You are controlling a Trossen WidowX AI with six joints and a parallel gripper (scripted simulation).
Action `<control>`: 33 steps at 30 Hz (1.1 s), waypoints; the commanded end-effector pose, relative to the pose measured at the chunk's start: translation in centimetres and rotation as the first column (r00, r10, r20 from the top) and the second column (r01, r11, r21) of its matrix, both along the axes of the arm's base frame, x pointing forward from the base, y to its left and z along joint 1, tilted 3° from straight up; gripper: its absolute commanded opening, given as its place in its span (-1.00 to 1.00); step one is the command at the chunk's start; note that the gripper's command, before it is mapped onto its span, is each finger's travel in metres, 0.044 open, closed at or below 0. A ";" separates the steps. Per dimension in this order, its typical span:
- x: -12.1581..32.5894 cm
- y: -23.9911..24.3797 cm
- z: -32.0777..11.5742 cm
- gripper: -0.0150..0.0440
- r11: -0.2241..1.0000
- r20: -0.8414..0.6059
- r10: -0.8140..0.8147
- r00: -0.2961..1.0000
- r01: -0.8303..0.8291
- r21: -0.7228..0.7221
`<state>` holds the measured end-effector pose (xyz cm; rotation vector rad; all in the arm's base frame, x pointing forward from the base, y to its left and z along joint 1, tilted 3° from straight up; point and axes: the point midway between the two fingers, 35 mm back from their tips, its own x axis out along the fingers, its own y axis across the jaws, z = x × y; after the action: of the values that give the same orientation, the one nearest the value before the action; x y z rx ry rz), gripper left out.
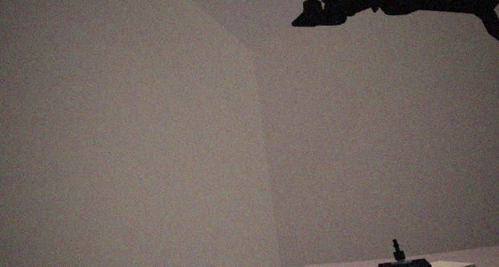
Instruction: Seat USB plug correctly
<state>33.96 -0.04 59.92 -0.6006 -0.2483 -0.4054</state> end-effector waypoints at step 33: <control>-1.7 0.7 -50.4 1.00 -0.559 -0.880 0.181 0.439 0.782 0.275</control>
<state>33.17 0.33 9.95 1.1558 1.2519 -1.0589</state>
